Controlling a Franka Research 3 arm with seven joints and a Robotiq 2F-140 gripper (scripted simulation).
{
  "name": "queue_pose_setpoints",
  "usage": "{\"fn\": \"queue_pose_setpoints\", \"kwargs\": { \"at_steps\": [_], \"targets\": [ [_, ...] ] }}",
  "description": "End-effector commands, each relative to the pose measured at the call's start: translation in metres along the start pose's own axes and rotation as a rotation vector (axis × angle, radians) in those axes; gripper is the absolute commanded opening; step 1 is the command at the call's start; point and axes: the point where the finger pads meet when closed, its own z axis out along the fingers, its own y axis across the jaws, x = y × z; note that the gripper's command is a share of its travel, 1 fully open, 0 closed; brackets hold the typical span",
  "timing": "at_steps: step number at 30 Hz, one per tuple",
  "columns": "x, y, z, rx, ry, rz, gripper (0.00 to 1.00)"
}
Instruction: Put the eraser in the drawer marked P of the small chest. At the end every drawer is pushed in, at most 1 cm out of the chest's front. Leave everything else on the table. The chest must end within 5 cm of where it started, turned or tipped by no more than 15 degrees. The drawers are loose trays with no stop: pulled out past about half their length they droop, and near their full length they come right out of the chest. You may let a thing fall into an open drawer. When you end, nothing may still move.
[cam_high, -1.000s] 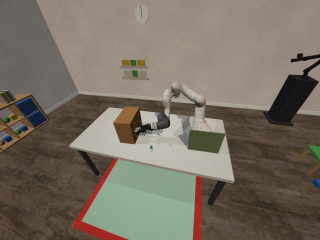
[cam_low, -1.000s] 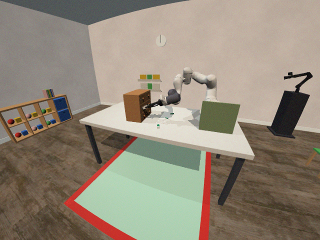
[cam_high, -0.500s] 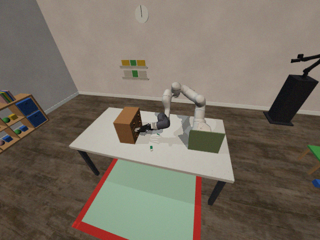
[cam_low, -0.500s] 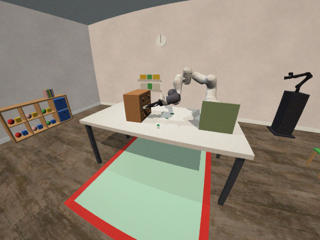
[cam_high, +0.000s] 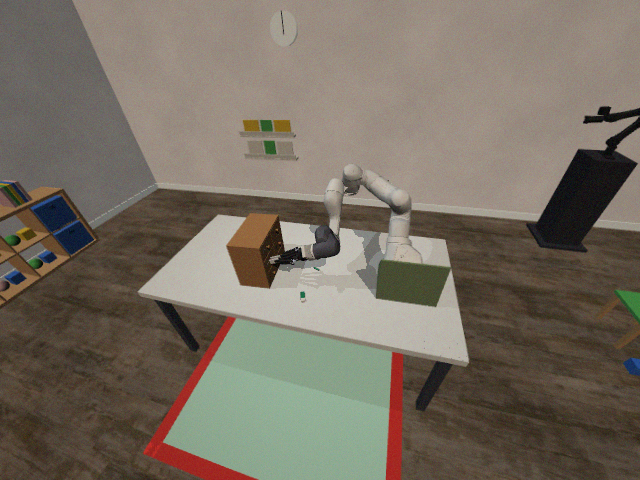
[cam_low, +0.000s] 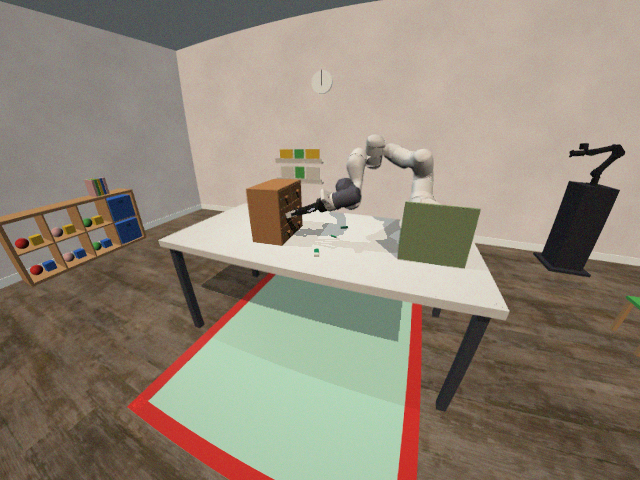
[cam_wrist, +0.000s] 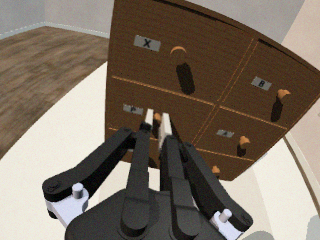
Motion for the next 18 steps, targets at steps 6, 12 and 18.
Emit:
{"fn": "queue_pose_setpoints", "kwargs": {
  "at_steps": [6, 12, 18],
  "targets": [
    [-0.0005, -0.0013, -0.0015, 0.003, 0.001, -0.006, 0.08],
    [-0.0012, -0.0013, -0.0032, 0.003, 0.001, -0.006, 0.08],
    [-0.0026, -0.0013, -0.0071, 0.003, 0.001, -0.006, 0.08]
  ]
}}
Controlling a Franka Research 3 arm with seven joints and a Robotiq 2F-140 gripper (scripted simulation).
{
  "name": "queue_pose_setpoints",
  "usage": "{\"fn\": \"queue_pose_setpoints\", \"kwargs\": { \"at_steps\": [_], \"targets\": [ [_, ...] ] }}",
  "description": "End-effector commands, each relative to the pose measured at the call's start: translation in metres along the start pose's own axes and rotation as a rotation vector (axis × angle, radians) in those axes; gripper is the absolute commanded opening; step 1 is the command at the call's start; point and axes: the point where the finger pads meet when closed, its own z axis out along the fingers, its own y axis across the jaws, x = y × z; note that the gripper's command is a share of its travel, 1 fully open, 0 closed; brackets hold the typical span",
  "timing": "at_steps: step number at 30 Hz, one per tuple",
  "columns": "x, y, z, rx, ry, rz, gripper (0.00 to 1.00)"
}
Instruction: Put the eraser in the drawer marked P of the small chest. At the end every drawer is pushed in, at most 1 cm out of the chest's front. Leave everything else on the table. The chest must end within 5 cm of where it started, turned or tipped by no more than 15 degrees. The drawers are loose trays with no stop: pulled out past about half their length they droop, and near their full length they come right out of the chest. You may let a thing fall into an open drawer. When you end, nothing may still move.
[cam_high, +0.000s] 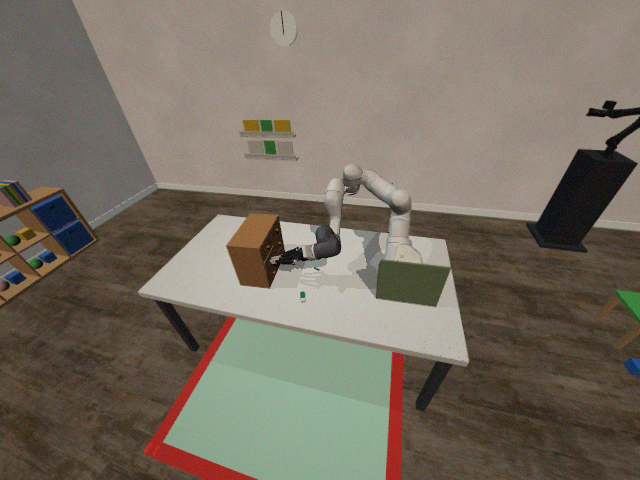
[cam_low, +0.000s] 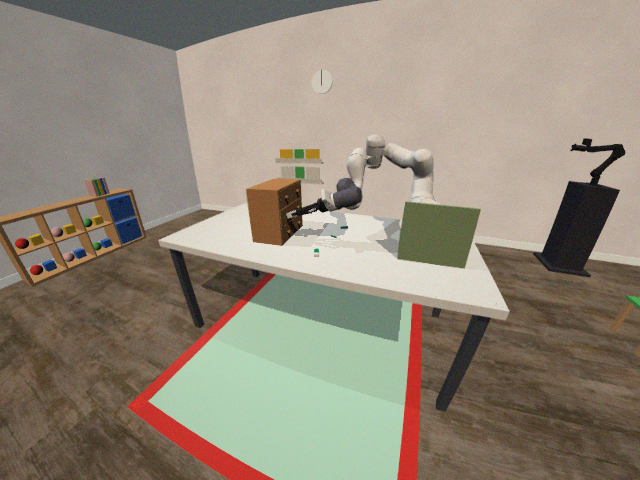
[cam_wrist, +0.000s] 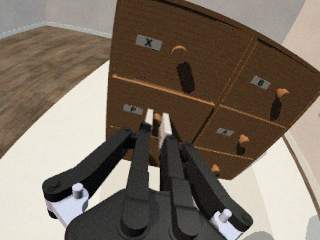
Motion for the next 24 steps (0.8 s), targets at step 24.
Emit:
{"fn": "queue_pose_setpoints", "kwargs": {
  "at_steps": [24],
  "targets": [
    [-0.010, -0.001, -0.027, 0.001, 0.001, -0.002, 0.08]
  ]
}}
